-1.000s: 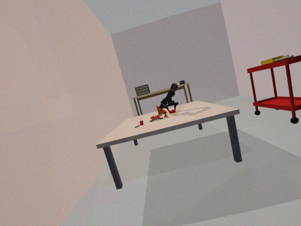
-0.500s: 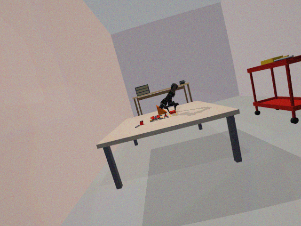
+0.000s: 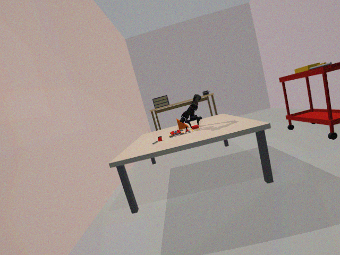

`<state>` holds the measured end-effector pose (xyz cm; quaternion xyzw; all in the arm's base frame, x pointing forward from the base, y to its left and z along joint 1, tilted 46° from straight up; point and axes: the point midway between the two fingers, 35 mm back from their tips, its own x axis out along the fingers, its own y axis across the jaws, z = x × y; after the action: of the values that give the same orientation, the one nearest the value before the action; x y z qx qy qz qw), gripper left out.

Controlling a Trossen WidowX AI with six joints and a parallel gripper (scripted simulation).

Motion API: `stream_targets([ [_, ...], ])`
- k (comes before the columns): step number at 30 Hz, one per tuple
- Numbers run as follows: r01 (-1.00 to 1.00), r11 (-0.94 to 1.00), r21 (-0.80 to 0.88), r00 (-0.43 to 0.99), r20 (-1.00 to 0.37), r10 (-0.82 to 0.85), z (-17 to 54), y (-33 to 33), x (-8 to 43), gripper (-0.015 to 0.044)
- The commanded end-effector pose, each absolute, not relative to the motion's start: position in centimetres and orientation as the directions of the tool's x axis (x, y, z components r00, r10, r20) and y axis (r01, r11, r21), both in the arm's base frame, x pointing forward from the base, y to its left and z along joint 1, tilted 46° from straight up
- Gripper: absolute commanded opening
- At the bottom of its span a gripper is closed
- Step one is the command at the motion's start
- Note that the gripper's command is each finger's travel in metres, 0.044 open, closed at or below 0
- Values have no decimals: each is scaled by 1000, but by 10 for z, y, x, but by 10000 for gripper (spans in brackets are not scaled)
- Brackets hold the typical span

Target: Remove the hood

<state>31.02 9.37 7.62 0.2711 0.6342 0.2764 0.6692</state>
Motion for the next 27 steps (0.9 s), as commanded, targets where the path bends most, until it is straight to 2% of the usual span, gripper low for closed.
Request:
stream_targets([
  [1, -20, 698, 716, 42, -697, 716, 74, 95, 310, 0],
  [19, -20, 697, 717, 42, -696, 717, 68, 102, 310, 0],
  [27, -26, 700, 714, 43, -698, 714, 70, 100, 310, 210],
])
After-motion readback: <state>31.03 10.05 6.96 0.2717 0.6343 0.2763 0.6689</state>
